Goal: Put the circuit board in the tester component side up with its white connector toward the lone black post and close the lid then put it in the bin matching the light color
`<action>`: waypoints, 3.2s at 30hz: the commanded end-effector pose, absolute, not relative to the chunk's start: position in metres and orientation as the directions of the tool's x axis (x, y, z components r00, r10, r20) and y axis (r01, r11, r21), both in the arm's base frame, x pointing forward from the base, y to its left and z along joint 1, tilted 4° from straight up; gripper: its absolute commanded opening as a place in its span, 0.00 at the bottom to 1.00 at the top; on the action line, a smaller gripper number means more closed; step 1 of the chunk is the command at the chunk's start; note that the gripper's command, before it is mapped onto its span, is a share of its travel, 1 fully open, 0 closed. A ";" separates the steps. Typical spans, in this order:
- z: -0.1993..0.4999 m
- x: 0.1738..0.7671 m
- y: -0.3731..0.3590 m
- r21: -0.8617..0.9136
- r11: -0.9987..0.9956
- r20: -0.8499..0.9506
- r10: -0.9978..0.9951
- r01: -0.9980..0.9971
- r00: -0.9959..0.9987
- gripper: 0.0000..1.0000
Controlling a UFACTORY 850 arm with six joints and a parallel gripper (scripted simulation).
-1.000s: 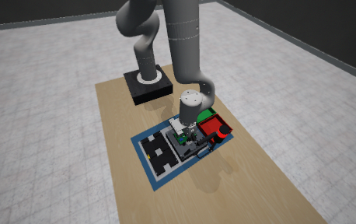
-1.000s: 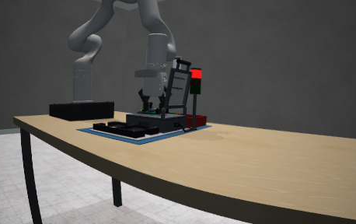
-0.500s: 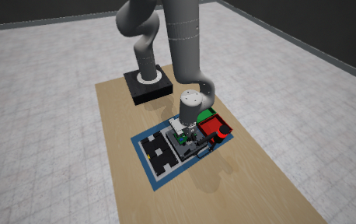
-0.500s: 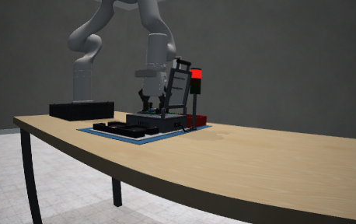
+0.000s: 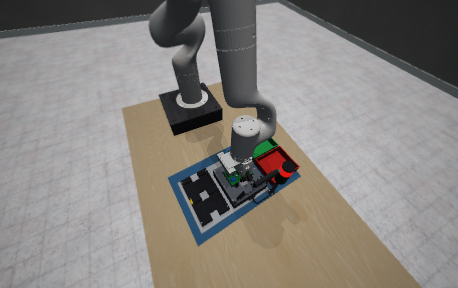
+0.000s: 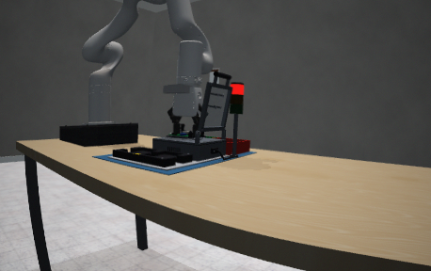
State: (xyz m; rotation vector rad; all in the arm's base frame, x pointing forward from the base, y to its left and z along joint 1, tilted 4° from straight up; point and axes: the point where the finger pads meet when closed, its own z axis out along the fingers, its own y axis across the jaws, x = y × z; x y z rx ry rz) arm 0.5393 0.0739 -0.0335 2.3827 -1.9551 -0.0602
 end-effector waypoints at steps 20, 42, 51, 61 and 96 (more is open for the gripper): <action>-0.027 0.541 0.074 0.068 -0.195 0.007 -0.981 -0.979 0.195 0.79; -0.023 0.541 0.074 0.068 -0.195 0.007 -0.981 -0.979 0.195 0.79; -0.021 0.541 0.074 0.068 -0.195 0.007 -0.981 -0.979 0.195 0.79; -0.019 0.541 0.074 0.068 -0.195 0.007 -0.981 -0.979 0.195 0.79; -0.009 0.542 0.075 0.068 -0.195 0.007 -0.981 -0.979 0.195 0.79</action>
